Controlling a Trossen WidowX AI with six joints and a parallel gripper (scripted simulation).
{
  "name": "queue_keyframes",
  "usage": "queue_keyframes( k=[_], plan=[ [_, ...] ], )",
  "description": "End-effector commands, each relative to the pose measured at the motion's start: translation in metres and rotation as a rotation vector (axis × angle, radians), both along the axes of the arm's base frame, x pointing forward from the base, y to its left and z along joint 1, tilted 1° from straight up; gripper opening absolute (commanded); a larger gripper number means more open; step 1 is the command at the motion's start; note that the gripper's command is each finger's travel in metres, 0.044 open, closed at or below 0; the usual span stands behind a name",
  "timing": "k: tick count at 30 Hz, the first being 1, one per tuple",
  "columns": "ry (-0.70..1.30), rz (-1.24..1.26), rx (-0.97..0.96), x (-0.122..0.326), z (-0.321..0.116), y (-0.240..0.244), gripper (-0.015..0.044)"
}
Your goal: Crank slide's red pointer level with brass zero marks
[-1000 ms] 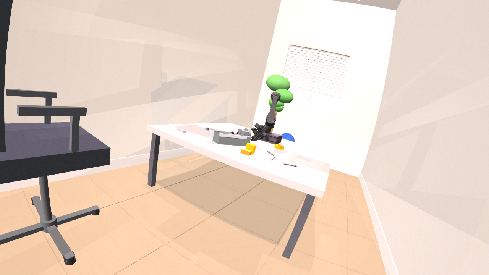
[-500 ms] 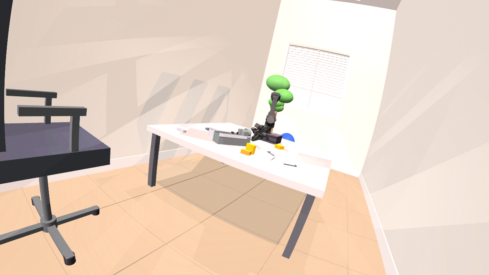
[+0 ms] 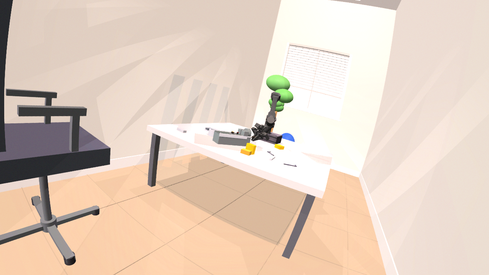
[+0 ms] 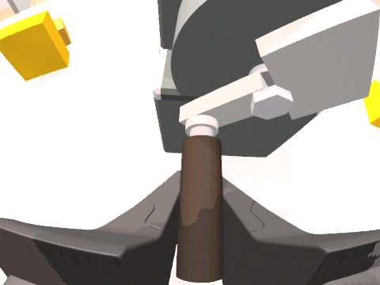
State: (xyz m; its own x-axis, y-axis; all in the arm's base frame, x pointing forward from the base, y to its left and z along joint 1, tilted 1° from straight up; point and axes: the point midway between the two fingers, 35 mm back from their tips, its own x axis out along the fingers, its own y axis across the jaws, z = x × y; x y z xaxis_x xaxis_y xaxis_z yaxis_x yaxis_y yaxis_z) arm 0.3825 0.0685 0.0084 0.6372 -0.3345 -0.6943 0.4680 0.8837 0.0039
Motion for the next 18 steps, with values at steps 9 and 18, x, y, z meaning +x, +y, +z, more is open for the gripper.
queue_keyframes(
  k=[9, 18],
  plan=[
    [-0.020, 0.008, 0.008, 0.0024, 0.0080, 0.0061, 0.0000],
    [-0.020, 0.008, 0.008, 0.0025, 0.0094, 0.0066, 0.0000]
  ],
)
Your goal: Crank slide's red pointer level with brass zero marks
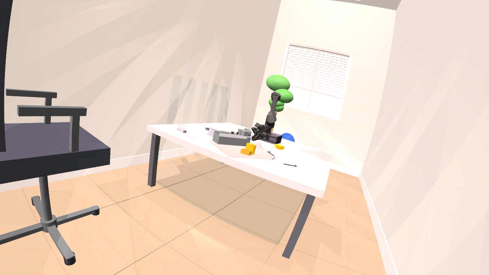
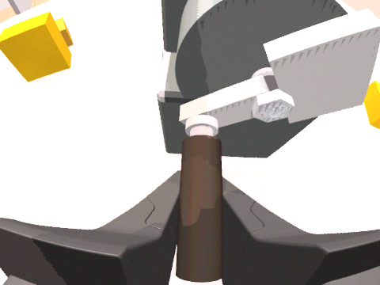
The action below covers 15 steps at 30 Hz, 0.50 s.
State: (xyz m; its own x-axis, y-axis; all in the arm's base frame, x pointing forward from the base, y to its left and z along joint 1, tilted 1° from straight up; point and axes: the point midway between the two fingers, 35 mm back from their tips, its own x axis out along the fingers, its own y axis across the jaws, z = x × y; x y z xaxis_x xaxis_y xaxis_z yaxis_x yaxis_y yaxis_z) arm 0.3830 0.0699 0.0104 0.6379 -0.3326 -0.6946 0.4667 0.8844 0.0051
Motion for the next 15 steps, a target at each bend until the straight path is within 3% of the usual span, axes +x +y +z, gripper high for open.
queue_keyframes(
  k=[1, 15],
  plan=[
    [-0.020, 0.007, 0.007, 0.0021, 0.0076, 0.0053, 0.0000],
    [-0.020, 0.007, 0.007, 0.0022, 0.0116, 0.0063, 0.0000]
  ],
)
